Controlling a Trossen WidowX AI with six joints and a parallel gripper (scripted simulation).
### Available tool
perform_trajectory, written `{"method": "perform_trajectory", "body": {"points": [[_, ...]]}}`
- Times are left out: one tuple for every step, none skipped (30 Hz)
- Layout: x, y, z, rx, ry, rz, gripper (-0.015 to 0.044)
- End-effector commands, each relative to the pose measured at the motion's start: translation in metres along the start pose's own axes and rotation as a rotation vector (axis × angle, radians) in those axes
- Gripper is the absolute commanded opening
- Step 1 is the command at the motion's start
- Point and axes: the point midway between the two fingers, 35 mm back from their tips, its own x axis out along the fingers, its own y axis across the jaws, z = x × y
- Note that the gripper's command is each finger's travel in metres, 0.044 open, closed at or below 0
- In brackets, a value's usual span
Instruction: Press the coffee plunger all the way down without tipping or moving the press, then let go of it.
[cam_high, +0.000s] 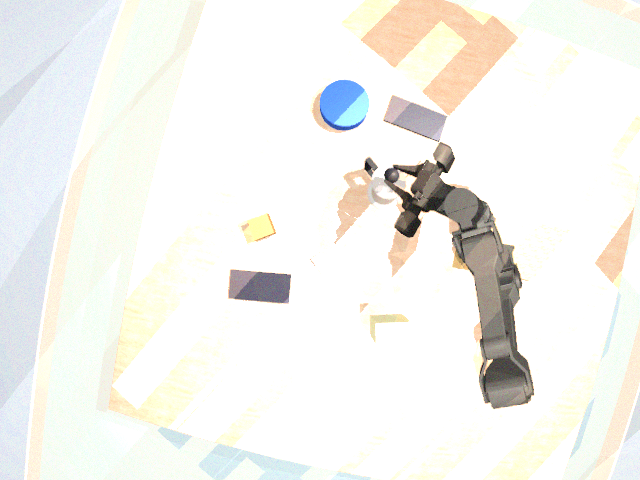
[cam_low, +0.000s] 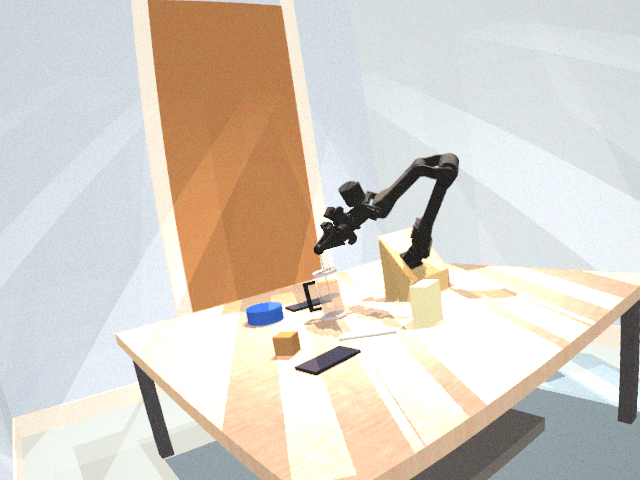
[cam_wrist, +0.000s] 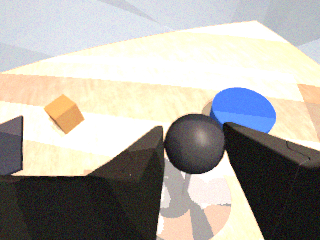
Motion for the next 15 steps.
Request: {"method": "perform_trajectory", "body": {"points": [[0.006,-0.001,-0.019,0.021,0.031,-0.009,0.0128],[0.007,-0.001,-0.02,0.021,0.031,-0.008,0.0128],[0.008,-0.001,-0.022,0.021,0.031,-0.008,0.0128],[0.009,-0.001,-0.023,0.021,0.03,-0.008,0.0128],[0.01,-0.001,-0.024,0.022,0.03,-0.008,0.0128],[0.011,0.0,-0.026,0.022,0.03,-0.007,0.0128],[0.012,0.0,-0.027,0.022,0.029,-0.007,0.0128],[0.013,0.0,-0.028,0.022,0.029,-0.007,0.0128],[0.015,0.0,-0.029,0.022,0.029,-0.006,0.0128],[0.016,0.001,-0.03,0.023,0.028,-0.006,0.0128],[0.017,0.001,-0.031,0.023,0.028,-0.005,0.0128],[0.018,0.001,-0.032,0.023,0.027,-0.005,0.0128],[0.019,0.001,-0.033,0.023,0.027,-0.005,0.0128],[0.021,0.001,-0.033,0.023,0.027,-0.004,0.0128],[0.021,0.001,-0.033,0.023,0.027,-0.004,0.0128]]}}
